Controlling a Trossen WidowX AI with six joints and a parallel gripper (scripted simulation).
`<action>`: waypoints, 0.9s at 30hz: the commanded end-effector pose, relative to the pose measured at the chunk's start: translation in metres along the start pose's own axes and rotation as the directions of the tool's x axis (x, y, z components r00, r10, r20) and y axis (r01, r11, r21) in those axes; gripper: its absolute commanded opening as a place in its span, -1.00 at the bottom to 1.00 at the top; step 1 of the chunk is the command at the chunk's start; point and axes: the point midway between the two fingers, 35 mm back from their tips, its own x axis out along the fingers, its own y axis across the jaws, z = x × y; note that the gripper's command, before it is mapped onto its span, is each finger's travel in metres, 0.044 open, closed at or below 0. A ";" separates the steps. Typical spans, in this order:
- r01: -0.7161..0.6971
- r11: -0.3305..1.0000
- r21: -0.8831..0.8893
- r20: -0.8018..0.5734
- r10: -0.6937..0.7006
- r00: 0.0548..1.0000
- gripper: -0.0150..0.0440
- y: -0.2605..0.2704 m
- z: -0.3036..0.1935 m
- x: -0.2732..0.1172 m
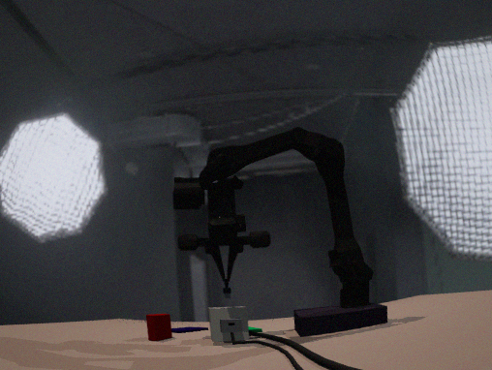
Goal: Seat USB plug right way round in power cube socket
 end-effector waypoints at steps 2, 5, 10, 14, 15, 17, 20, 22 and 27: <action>0.000 1.000 -0.009 -0.005 0.000 1.000 -0.49 0.000 -0.001 0.001; 0.000 1.000 -0.011 -0.005 0.000 1.000 -0.49 0.000 -0.001 0.001; 0.000 1.000 -0.015 -0.006 0.000 1.000 -0.49 0.000 -0.001 0.002; 0.000 1.000 -0.018 -0.007 0.000 1.000 -0.49 0.000 -0.001 0.002; 0.000 1.000 -0.018 -0.008 0.000 1.000 -0.49 0.000 -0.001 0.003; 0.000 1.000 -0.020 -0.008 0.000 1.000 -0.49 0.000 -0.001 0.003; 0.000 1.000 -0.022 -0.009 0.000 1.000 -0.49 0.000 -0.002 0.003; 0.000 1.000 -0.023 -0.009 0.000 1.000 -0.49 0.000 -0.002 0.003; 0.000 1.000 -0.027 -0.010 0.000 1.000 -0.49 -0.001 -0.002 0.004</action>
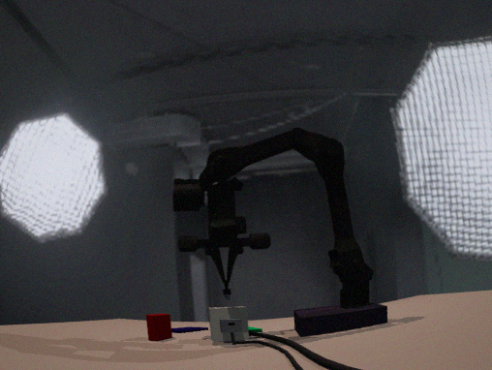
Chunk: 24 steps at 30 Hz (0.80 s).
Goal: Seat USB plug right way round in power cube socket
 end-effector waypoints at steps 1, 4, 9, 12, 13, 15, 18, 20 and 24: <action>0.000 1.000 -0.008 -0.005 0.000 1.000 -0.49 0.000 -0.001 0.001; 0.000 1.000 -0.010 -0.005 0.000 1.000 -0.49 0.000 -0.001 0.001; 0.000 1.000 -0.014 -0.007 0.000 1.000 -0.49 0.000 -0.001 0.002; 0.000 1.000 -0.016 -0.007 0.000 1.000 -0.49 0.000 -0.001 0.002; 0.000 1.000 -0.017 -0.007 0.000 1.000 -0.49 0.000 -0.001 0.002; 0.000 1.000 -0.018 -0.008 0.000 1.000 -0.49 0.000 -0.002 0.003; 0.000 1.000 -0.020 -0.009 0.000 1.000 -0.49 0.000 -0.002 0.003; 0.000 1.000 -0.022 -0.009 0.000 1.000 -0.49 0.000 -0.002 0.003; 0.000 1.000 -0.025 -0.010 0.000 1.000 -0.49 0.000 -0.002 0.004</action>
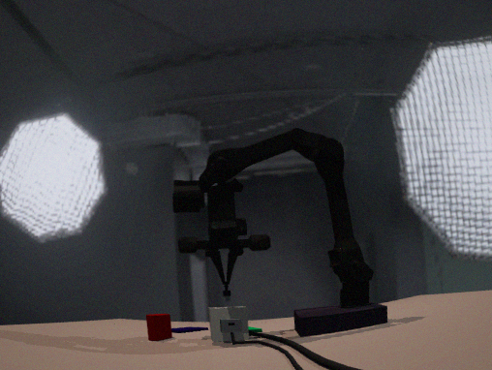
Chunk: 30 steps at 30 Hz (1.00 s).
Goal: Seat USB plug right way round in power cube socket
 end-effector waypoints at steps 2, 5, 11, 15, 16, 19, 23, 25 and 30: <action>0.000 1.000 -0.009 -0.005 0.000 1.000 -0.49 0.000 -0.001 0.001; 0.000 1.000 -0.011 -0.006 0.000 1.000 -0.49 0.000 -0.001 0.001; 0.000 1.000 -0.015 -0.007 0.000 1.000 -0.49 0.000 -0.001 0.002; 0.000 1.000 -0.018 -0.008 0.000 1.000 -0.49 0.000 -0.002 0.003; 0.000 1.000 -0.019 -0.008 0.000 1.000 -0.49 0.000 -0.002 0.003; 0.000 1.000 -0.021 -0.009 0.000 1.000 -0.49 0.000 -0.002 0.003; 0.000 1.000 -0.024 -0.010 0.000 1.000 -0.49 0.000 -0.002 0.004; 0.000 1.000 -0.025 -0.010 0.000 1.000 -0.49 0.000 -0.002 0.004; 0.000 1.000 -0.029 -0.011 0.000 1.000 -0.49 0.000 -0.002 0.004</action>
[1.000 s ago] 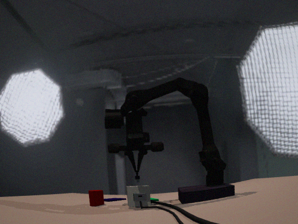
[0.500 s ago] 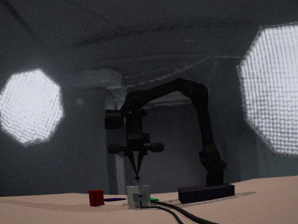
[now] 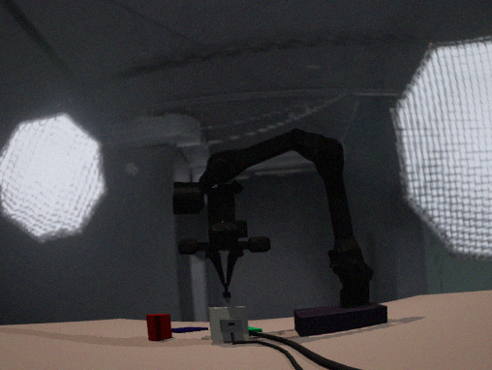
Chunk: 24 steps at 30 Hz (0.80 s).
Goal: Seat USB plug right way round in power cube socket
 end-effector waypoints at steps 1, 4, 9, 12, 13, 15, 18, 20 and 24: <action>0.000 1.000 -0.008 -0.005 0.000 1.000 -0.49 0.000 -0.001 0.001; 0.000 1.000 -0.010 -0.005 0.000 1.000 -0.49 0.000 -0.001 0.001; 0.000 1.000 -0.014 -0.007 0.000 1.000 -0.49 0.000 -0.001 0.002; 0.000 1.000 -0.016 -0.007 0.000 1.000 -0.49 0.000 -0.001 0.002; 0.000 1.000 -0.017 -0.007 0.000 1.000 -0.49 0.000 -0.001 0.002; 0.000 1.000 -0.018 -0.008 0.000 1.000 -0.49 0.000 -0.002 0.003; 0.000 1.000 -0.019 -0.008 0.000 1.000 -0.49 0.000 -0.002 0.003; 0.000 1.000 -0.019 -0.008 0.000 1.000 -0.49 0.000 -0.002 0.003; 0.000 1.000 -0.019 -0.008 0.000 1.000 -0.49 0.000 -0.002 0.004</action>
